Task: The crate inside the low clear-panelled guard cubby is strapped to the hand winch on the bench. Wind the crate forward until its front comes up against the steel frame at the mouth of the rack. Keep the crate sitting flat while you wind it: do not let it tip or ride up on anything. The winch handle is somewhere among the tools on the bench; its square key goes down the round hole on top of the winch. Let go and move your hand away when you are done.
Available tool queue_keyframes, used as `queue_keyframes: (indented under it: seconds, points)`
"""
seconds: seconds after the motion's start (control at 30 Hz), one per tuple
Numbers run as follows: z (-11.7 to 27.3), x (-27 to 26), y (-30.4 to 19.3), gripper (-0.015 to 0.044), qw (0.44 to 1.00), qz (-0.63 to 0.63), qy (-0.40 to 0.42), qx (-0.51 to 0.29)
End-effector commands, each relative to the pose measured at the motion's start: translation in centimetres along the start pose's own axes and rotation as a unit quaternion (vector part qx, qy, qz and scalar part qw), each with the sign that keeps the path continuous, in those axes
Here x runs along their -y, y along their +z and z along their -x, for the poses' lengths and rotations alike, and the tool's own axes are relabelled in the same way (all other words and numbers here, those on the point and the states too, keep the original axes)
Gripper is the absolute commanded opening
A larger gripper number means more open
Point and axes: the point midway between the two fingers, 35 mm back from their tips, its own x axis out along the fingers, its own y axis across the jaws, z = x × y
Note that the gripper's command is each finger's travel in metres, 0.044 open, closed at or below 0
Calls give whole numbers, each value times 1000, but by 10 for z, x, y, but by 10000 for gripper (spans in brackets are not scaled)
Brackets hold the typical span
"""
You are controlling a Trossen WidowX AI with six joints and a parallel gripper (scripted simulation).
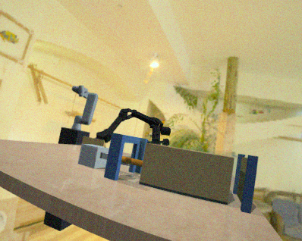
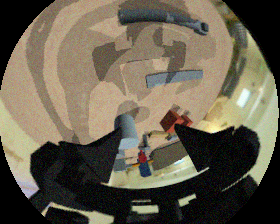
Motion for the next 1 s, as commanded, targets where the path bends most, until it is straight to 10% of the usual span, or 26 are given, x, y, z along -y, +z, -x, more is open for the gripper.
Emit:
queue_keyframes:
  seconds: [0.0, 0.43, 0.97]
  points:
    - [-14, 21, -61, 440, 999, -9, 53, 1]
    - [-29, 22, -253, 440, 975, -72, 125, 170]
    - [-74, 11, -229, 440, 974, -73, 124, 175]
